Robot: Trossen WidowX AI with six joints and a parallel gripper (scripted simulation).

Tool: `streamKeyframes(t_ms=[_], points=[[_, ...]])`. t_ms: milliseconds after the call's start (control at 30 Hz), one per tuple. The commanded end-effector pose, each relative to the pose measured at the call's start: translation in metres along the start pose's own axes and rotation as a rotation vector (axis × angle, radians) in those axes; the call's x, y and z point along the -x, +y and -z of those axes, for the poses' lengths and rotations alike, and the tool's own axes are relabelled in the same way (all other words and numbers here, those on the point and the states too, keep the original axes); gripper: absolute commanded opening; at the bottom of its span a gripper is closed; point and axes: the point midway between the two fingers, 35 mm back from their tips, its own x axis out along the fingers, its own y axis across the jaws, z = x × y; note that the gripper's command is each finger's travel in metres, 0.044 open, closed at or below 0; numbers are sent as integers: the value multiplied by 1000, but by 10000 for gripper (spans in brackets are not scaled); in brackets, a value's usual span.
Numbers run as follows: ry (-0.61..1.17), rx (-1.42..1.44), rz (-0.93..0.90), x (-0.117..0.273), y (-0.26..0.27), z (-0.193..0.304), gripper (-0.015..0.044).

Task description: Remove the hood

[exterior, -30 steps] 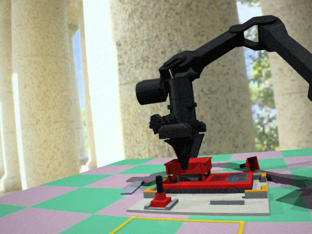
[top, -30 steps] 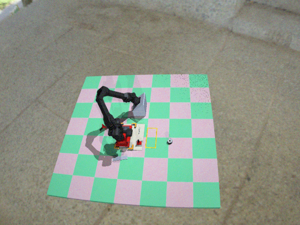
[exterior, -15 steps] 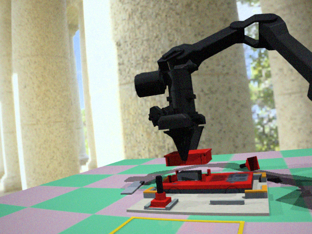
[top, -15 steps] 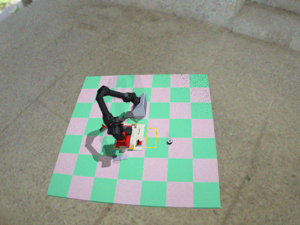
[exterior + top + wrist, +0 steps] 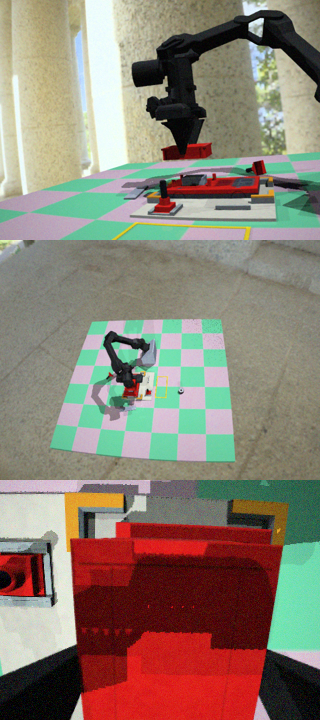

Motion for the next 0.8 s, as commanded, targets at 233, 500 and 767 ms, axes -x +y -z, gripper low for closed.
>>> streamKeyframes(t_ms=[233,500,767], points=[[-12,22,-24,7,81,1,0],[-6,9,-31,11,139,12,0],[2,-8,-23,12,193,32,0]])
